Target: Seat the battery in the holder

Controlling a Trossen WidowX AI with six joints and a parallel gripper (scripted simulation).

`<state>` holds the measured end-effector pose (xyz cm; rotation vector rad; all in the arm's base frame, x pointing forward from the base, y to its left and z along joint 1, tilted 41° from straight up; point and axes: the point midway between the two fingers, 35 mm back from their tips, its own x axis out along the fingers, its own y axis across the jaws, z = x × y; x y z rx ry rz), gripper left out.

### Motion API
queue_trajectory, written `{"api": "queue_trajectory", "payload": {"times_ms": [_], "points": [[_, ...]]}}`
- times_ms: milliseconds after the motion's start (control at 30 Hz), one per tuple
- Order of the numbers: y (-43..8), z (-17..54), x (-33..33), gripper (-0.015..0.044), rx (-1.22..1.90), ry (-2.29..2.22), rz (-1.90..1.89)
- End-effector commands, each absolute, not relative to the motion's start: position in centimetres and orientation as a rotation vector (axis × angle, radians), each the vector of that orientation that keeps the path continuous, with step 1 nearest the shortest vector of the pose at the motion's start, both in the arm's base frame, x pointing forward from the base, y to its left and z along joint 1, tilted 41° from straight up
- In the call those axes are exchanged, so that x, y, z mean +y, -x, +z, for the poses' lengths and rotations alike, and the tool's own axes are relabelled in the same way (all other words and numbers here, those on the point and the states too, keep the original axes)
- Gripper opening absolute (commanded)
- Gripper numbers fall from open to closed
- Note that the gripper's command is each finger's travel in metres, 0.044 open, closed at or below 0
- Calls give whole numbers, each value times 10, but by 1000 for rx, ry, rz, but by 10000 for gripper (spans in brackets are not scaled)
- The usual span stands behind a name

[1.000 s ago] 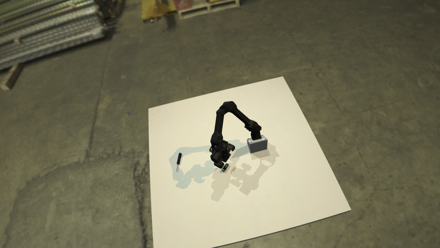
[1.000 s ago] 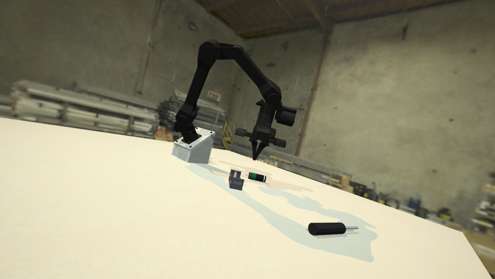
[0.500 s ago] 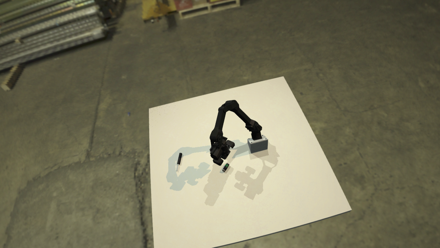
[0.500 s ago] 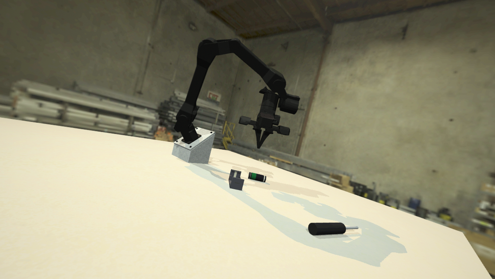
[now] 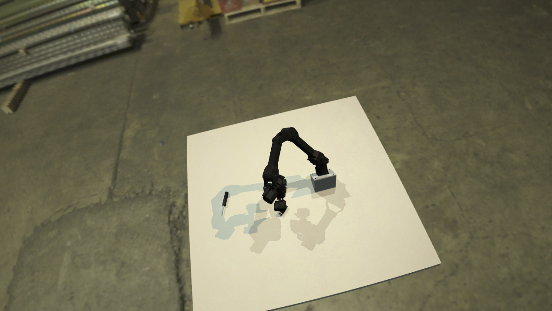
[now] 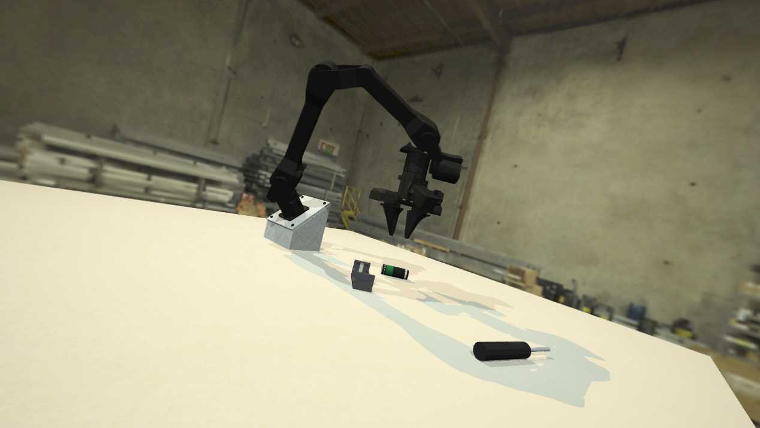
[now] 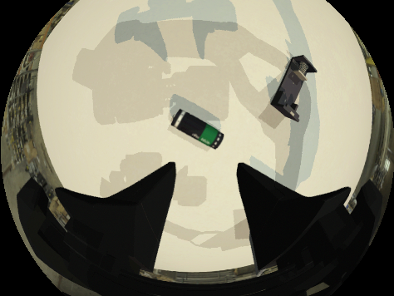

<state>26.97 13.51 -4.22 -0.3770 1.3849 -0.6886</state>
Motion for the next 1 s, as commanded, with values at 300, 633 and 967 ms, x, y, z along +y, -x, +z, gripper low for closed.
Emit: {"api": "queue_trajectory", "payload": {"times_ms": [300,633,967], "points": [[-278,-81,113,245,1657,1195,93],[-278,-81,113,245,1657,1195,93],[-279,-83,111,245,1657,1195,93]]}}
